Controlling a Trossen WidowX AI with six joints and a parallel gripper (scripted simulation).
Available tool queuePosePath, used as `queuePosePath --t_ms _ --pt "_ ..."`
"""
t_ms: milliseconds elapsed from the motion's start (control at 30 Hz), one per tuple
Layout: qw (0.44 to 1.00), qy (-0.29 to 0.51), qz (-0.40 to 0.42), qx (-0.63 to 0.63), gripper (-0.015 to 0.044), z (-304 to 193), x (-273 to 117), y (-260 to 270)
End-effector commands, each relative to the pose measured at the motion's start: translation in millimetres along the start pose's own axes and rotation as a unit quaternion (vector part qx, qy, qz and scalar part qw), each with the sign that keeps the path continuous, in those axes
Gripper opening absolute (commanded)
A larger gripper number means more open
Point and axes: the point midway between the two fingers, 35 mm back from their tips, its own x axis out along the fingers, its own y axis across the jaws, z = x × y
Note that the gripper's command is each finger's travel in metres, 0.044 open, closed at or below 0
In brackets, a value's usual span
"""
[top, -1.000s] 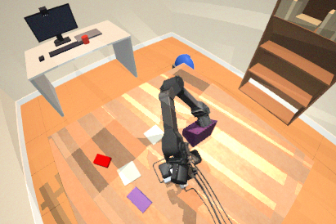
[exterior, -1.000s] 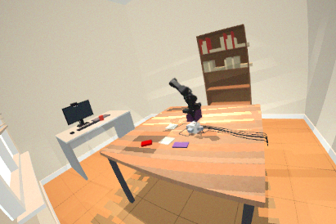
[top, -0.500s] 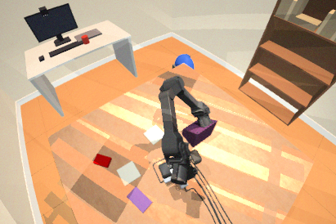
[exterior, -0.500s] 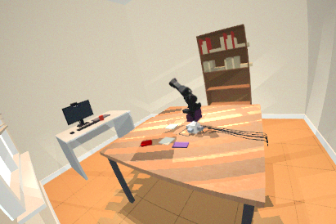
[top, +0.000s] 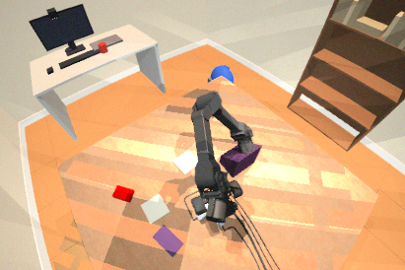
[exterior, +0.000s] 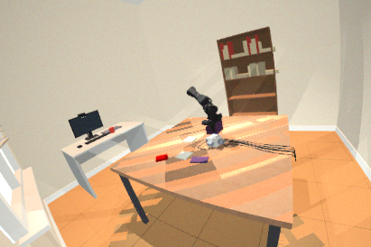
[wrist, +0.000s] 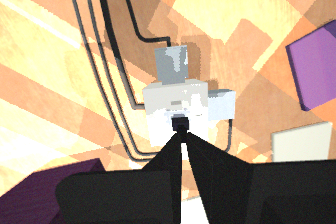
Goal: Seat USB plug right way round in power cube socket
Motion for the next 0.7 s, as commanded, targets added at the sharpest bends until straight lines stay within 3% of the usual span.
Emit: queuePosePath --t_ms 0,667 --pt "1.0 0.005 0.001 -0.004 0.0 -1.2 2.8 0.1" --pt "1.0 0.009 0.002 -0.009 0.0 -2.6 5.2 0.1"
